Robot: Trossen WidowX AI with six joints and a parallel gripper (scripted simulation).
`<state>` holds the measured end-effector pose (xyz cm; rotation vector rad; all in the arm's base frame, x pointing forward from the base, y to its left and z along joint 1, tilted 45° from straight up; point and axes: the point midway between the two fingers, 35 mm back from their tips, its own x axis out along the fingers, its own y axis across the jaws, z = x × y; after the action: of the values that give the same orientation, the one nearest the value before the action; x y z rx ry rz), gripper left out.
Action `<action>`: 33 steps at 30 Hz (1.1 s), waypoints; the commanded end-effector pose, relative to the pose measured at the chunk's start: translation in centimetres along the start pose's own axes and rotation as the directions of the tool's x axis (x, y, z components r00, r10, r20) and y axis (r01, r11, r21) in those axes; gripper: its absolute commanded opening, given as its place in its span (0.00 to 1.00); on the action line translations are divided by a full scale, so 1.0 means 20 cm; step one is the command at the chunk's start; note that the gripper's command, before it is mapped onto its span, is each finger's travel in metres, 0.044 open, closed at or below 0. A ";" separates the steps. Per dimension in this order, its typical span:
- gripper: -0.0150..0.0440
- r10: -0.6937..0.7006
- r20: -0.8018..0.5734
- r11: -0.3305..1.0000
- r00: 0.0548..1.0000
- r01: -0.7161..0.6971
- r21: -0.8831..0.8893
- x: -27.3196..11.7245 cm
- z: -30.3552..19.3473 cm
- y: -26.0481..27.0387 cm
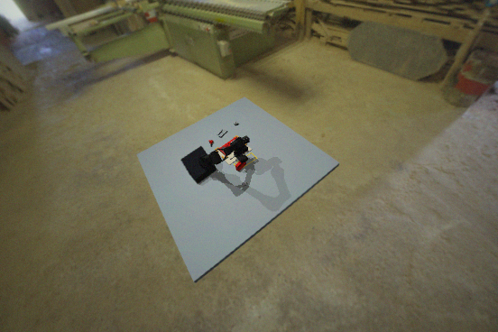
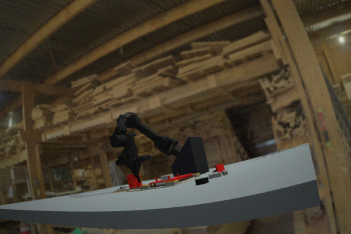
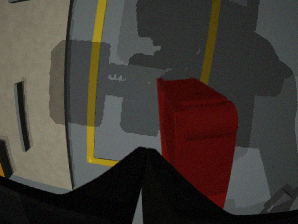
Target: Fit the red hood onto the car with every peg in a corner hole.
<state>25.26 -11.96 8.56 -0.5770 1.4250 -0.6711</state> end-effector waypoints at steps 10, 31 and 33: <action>0.25 0.004 0.003 0.997 1.000 -0.004 0.077 0.00 0.00 0.00; 0.25 0.005 0.004 0.982 1.000 -0.006 0.188 0.00 0.01 -0.01; 0.25 0.005 0.004 0.980 1.000 -0.006 0.199 0.00 0.01 -0.01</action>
<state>25.29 -12.13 8.73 -0.4371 1.3482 -0.7864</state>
